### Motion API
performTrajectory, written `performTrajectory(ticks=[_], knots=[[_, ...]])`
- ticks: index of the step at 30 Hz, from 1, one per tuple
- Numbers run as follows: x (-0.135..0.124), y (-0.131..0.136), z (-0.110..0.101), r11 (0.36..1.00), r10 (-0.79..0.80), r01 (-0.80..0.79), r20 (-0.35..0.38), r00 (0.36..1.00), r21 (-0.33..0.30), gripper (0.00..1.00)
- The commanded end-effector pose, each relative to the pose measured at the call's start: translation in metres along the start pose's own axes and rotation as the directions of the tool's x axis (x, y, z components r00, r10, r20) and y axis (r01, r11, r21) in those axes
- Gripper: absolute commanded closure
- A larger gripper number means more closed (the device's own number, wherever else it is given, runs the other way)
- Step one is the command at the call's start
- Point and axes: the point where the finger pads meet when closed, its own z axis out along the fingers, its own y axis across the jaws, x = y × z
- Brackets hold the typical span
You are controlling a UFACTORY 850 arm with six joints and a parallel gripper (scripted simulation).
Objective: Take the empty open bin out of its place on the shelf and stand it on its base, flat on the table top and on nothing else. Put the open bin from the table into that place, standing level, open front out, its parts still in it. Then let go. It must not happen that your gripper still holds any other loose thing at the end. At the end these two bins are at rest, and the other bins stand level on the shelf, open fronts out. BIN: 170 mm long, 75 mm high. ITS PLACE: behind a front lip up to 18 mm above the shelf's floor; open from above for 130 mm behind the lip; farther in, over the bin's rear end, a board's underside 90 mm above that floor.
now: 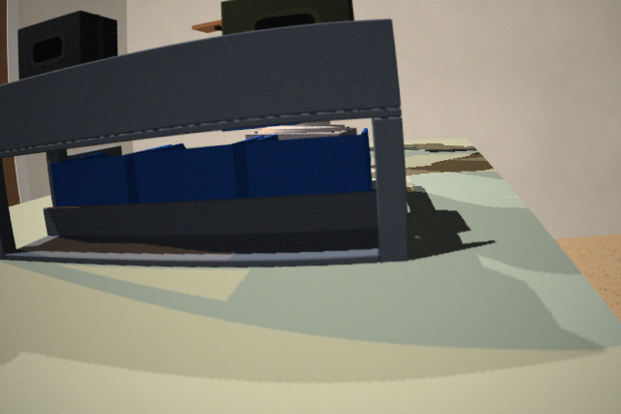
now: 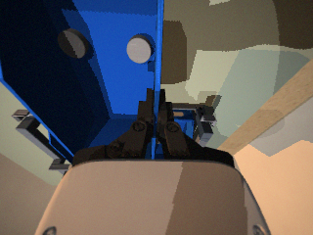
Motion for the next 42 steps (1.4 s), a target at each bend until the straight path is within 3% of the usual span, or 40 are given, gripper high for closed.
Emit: performTrajectory(ticks=[1,26,42], knots=[[-0.001,0.000,0.001,1.000,0.000,0.000,0.002,1.000,0.000,1.00],[-0.001,0.000,0.063,1.000,0.000,0.000,0.002,1.000,0.000,1.00],[-0.001,0.000,0.077,1.000,0.000,0.000,0.002,1.000,0.000,1.00]])
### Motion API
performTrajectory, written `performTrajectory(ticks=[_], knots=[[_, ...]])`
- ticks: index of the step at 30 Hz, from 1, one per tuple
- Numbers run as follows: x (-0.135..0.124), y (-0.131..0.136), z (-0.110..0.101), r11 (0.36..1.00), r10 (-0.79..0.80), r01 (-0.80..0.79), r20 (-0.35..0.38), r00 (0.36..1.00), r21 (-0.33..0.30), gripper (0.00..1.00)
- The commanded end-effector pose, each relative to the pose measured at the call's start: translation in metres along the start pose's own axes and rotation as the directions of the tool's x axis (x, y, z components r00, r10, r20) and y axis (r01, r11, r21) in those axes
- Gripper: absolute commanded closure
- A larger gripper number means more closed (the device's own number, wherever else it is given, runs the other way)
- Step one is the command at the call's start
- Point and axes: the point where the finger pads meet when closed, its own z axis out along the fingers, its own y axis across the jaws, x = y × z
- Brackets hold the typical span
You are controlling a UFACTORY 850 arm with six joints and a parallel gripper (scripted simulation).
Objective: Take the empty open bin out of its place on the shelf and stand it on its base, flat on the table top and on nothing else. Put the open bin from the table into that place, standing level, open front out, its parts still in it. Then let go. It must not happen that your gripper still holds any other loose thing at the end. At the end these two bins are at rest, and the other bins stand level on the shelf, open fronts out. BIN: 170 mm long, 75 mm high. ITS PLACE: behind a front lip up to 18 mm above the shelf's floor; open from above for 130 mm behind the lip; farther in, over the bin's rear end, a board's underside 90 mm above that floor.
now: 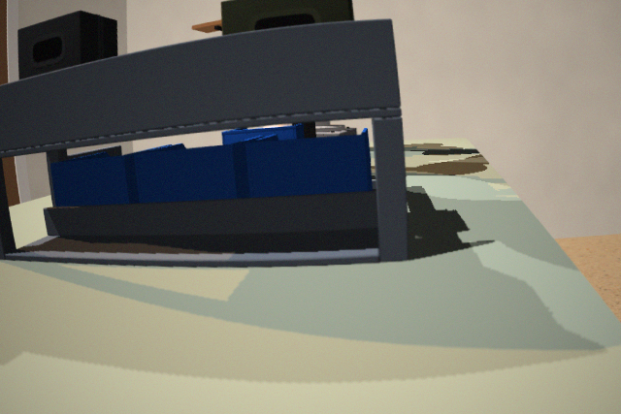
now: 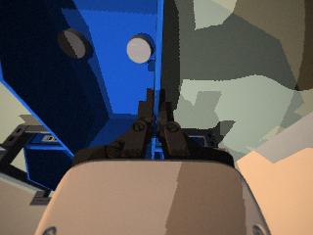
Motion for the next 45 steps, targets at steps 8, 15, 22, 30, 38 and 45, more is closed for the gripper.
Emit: performTrajectory(ticks=[8,15,22,30,38,45], knots=[[-0.0008,0.0002,0.0021,1.000,0.000,0.000,0.003,1.000,-0.004,1.00],[-0.0008,0.0002,0.0021,1.000,0.000,0.000,0.003,1.000,-0.004,1.00],[-0.0008,0.0002,0.0036,1.000,0.000,0.000,0.003,1.000,-0.004,1.00],[-0.0008,0.0001,0.0077,1.000,0.000,0.000,0.003,1.000,-0.004,1.00],[-0.0008,0.0001,0.0096,1.000,0.000,0.000,0.003,1.000,-0.004,1.00],[-0.0008,0.0001,0.0096,1.000,0.000,0.000,0.003,1.000,-0.004,1.00]])
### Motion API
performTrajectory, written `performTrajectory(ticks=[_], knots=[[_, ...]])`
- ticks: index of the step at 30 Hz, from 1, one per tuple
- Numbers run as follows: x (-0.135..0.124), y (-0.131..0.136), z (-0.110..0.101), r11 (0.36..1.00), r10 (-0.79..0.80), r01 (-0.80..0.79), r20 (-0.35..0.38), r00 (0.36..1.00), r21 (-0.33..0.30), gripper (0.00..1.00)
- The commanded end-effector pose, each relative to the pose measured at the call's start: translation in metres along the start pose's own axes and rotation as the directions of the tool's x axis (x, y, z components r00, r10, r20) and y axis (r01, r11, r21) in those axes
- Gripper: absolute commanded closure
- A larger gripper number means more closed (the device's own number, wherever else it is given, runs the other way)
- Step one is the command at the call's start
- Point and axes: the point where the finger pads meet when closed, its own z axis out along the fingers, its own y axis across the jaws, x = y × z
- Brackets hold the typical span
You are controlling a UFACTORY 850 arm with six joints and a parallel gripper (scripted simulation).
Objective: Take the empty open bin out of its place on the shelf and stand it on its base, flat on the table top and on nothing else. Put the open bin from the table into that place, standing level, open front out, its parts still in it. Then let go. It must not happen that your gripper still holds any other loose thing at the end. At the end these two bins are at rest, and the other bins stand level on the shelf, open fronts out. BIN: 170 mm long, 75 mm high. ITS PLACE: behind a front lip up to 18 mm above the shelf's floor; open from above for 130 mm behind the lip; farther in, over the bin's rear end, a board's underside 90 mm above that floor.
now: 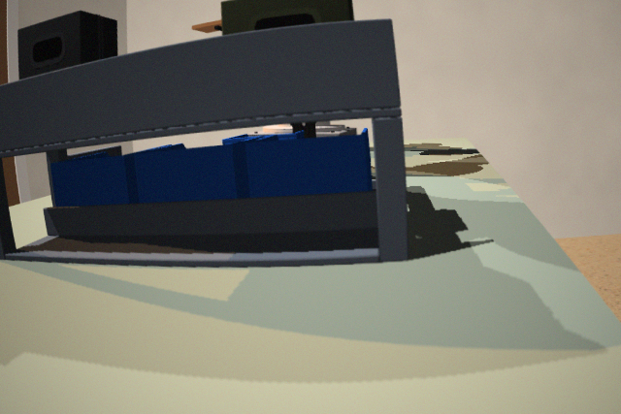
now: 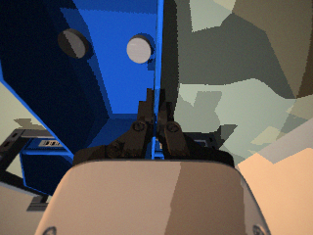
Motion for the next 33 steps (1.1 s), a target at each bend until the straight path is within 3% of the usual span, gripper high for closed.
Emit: performTrajectory(ticks=[1,3,4,33], knots=[[-0.0008,0.0001,-0.0004,1.000,0.000,0.000,0.002,1.000,-0.001,1.00],[-0.0008,0.0001,-0.0004,1.000,0.000,0.000,0.002,1.000,-0.001,1.00],[-0.0008,0.0001,-0.0004,1.000,0.000,0.000,0.002,1.000,-0.001,0.74],[-0.0008,0.0001,-0.0004,1.000,0.000,0.000,0.002,1.000,-0.001,0.74]])
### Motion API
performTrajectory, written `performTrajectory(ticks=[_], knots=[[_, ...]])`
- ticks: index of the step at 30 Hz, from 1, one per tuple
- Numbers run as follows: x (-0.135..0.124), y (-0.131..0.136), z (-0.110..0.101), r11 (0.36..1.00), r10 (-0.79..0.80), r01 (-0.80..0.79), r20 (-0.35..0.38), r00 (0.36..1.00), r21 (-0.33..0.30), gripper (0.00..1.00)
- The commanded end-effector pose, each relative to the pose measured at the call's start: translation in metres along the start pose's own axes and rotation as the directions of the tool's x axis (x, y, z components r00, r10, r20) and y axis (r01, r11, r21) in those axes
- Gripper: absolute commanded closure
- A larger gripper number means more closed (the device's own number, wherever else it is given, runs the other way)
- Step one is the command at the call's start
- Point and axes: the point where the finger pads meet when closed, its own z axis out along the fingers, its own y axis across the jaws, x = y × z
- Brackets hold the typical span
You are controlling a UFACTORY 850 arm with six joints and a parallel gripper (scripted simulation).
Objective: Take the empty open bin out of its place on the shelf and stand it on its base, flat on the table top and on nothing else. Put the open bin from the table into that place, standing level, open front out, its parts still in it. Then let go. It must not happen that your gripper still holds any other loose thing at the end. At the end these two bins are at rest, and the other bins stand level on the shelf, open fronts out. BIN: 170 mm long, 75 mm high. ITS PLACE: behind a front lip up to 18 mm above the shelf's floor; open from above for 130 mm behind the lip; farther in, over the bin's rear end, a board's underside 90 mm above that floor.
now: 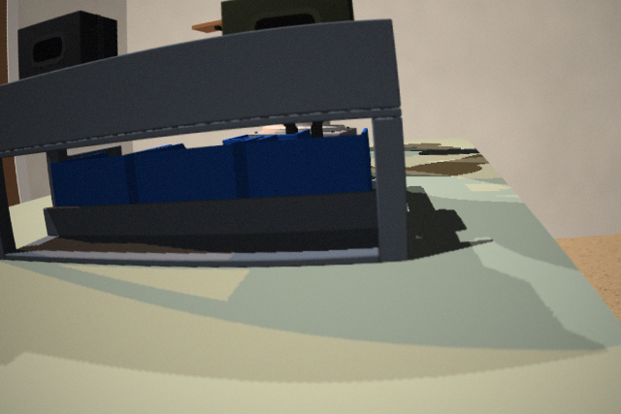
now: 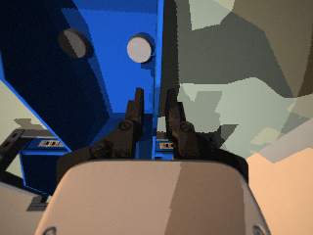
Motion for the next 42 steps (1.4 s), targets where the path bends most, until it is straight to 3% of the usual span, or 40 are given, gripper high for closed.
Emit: performTrajectory(ticks=[1,42], knots=[[-0.001,0.000,0.000,1.000,0.000,0.000,0.002,1.000,0.000,0.74],[-0.001,0.000,-0.013,1.000,0.000,0.000,0.002,1.000,0.000,0.74]])
